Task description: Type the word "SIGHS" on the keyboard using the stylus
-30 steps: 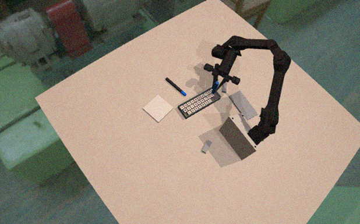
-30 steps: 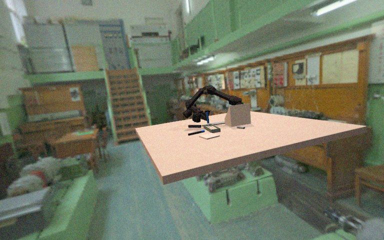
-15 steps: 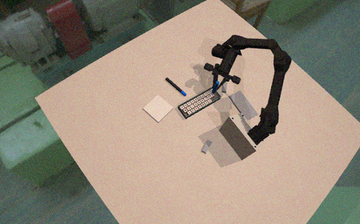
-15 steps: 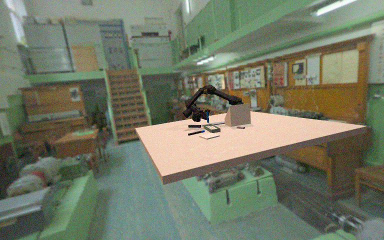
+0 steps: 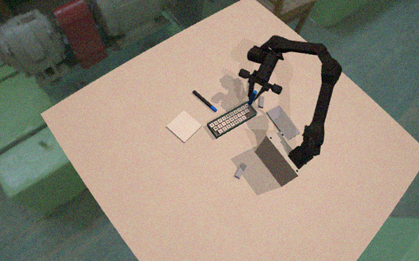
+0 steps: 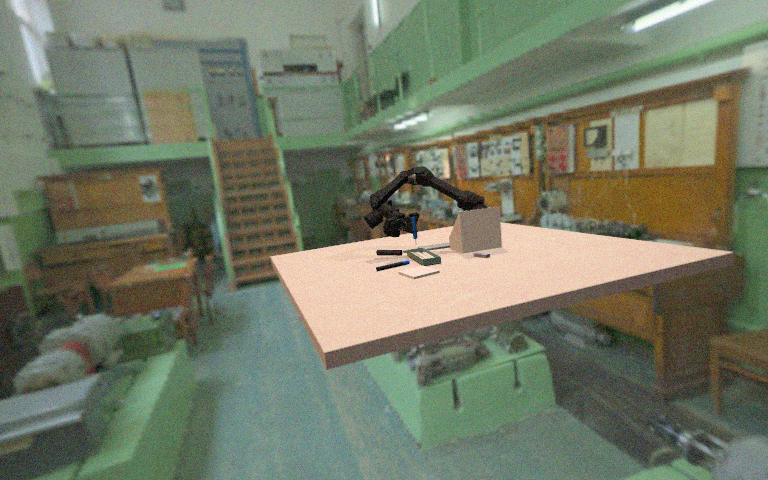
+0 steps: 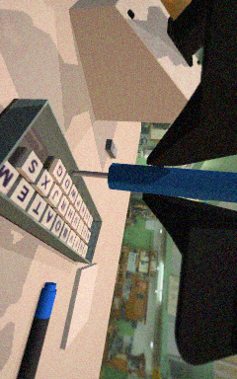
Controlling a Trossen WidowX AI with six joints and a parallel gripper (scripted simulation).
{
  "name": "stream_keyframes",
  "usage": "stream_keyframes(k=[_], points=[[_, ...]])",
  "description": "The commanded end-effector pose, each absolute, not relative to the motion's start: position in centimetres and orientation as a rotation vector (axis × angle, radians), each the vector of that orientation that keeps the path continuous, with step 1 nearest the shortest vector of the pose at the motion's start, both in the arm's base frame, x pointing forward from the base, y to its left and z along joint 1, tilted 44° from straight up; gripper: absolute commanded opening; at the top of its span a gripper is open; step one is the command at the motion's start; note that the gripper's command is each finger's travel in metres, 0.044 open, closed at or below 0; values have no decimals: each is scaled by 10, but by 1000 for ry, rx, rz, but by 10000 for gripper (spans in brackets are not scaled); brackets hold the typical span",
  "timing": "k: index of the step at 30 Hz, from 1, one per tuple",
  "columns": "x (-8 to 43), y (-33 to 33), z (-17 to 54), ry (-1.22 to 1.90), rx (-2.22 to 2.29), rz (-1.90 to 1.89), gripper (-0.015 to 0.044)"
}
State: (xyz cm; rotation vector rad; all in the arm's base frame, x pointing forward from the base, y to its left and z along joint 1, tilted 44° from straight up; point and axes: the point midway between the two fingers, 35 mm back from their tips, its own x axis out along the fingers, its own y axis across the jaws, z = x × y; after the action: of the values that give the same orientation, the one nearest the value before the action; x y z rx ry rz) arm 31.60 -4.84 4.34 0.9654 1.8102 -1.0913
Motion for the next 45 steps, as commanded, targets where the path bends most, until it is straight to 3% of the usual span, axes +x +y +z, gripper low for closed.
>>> stream_keyframes(k=[1, 18, 34, 37, 45], points=[[317, -47, 42, 1809, 964, -1089, 18], [323, 44, -39, 1816, 978, -1096, 0], [323, 31, -53, 1816, 978, -1097, 0], [323, 30, -56, 1816, 978, -1097, 79], [323, 30, -56, 1816, 978, -1097, 81]])
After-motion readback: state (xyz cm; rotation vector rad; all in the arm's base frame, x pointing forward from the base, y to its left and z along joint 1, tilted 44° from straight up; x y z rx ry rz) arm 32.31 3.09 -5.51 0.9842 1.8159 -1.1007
